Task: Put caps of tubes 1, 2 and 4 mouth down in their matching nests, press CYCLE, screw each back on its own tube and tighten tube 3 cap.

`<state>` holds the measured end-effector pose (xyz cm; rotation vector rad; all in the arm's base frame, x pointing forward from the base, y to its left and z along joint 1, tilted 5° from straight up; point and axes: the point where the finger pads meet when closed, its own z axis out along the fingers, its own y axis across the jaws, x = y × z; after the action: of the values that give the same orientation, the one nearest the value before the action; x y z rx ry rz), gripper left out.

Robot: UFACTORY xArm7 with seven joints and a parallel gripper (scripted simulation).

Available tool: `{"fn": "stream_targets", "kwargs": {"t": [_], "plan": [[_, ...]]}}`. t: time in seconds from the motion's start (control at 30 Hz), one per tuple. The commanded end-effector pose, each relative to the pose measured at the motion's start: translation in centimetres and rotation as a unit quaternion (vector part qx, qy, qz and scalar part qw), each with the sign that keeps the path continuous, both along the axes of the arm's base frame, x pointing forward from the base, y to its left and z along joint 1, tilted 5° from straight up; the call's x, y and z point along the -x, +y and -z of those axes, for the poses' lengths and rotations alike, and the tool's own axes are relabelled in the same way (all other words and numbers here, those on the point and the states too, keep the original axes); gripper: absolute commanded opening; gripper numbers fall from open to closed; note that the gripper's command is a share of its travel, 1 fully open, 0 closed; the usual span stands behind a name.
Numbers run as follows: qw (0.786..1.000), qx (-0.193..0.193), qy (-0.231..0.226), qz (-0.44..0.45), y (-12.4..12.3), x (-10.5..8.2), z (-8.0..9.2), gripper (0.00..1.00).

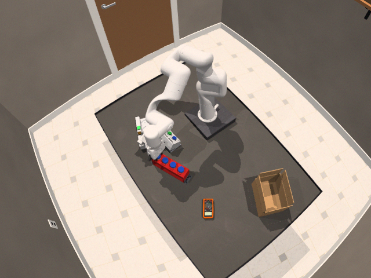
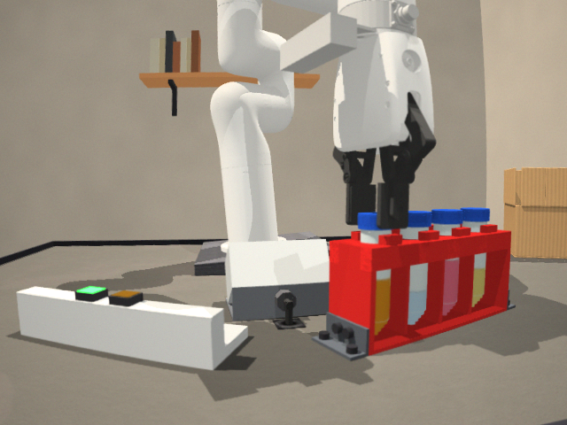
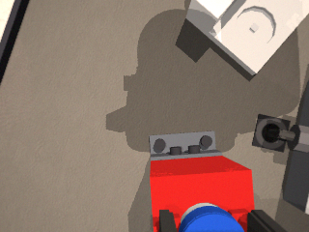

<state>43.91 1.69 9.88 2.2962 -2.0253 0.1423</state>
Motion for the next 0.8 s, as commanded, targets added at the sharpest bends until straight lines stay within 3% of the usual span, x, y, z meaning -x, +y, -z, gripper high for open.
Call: {"fn": "stream_targets", "kwargs": {"t": [0.0,0.17,0.23,0.3,0.43,0.7,0.73,0.77], "plan": [[0.99,-0.014,0.019,-0.137,0.03,-0.17,-0.17,0.46],[0.97,-0.012,0.029,-0.24,0.03,-0.18,-0.17,0.46],[0.97,-0.012,0.029,-0.24,0.03,-0.18,-0.17,0.46],[0.948,-0.011,0.037,-0.315,0.03,-0.18,-0.17,0.46],[0.923,-0.011,0.044,-0.382,0.04,-0.17,-0.17,0.46],[0.923,-0.011,0.044,-0.382,0.04,-0.17,-0.17,0.46],[0.923,-0.011,0.044,-0.382,0.04,-0.17,-0.17,0.0],[0.923,-0.011,0.044,-0.382,0.04,-0.17,-0.17,0.0]]}}
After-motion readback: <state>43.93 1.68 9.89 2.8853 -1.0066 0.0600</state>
